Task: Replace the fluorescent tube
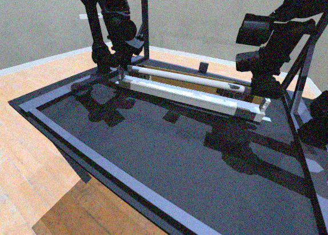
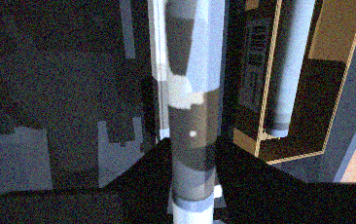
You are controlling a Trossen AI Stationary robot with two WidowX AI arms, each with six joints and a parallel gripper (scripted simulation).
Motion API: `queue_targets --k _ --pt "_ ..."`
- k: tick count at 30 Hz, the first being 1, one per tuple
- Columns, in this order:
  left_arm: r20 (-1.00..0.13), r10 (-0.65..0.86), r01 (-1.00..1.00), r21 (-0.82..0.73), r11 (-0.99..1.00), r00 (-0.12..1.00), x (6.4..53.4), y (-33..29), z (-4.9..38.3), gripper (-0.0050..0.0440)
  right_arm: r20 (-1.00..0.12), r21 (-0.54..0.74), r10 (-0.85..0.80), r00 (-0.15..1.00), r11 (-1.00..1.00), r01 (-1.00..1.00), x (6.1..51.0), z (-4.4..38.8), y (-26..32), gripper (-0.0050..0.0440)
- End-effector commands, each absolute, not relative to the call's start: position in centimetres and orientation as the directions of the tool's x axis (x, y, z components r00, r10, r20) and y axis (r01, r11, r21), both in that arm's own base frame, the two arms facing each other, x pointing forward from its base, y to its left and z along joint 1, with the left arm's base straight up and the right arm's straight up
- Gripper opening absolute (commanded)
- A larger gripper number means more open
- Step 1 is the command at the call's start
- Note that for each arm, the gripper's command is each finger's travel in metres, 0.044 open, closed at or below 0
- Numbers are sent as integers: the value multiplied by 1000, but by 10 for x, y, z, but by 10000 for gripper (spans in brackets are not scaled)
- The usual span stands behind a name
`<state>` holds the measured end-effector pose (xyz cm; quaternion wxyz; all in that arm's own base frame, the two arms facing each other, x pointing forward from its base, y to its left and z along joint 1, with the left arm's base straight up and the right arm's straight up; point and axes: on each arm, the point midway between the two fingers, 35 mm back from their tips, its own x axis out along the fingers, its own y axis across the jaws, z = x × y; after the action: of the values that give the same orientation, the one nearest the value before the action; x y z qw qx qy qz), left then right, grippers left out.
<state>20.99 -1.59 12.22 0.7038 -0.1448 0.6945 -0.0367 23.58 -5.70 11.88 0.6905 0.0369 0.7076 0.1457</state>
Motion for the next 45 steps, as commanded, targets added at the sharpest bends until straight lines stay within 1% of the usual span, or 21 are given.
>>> queue_targets --k 1,3,8,14,19,41,45 --pt "-949 -309 -132 -315 940 66 211 -21 126 78 -951 308 307 -26 940 -151 241 125 -53 75" --pt "-932 -355 -125 -362 924 72 212 -26 125 78 -933 358 357 -34 922 -145 240 125 -47 75" --pt "-904 -420 -115 -426 897 79 212 -32 122 78 -912 409 407 -41 902 -139 240 124 -38 75" --pt "-904 -420 -115 -426 897 79 212 -33 122 78 -912 409 407 -41 902 -139 240 124 -36 75" --pt "-904 -420 -115 -426 897 79 212 -33 122 78 -901 433 431 -45 891 -135 240 123 -36 75" --pt "-904 -420 -115 -426 897 79 213 -33 120 78 -901 433 432 -45 891 -135 238 121 -35 75" --pt "-904 -420 -115 -426 897 79 213 -32 109 78 -901 434 432 -45 891 -135 239 110 -35 75"
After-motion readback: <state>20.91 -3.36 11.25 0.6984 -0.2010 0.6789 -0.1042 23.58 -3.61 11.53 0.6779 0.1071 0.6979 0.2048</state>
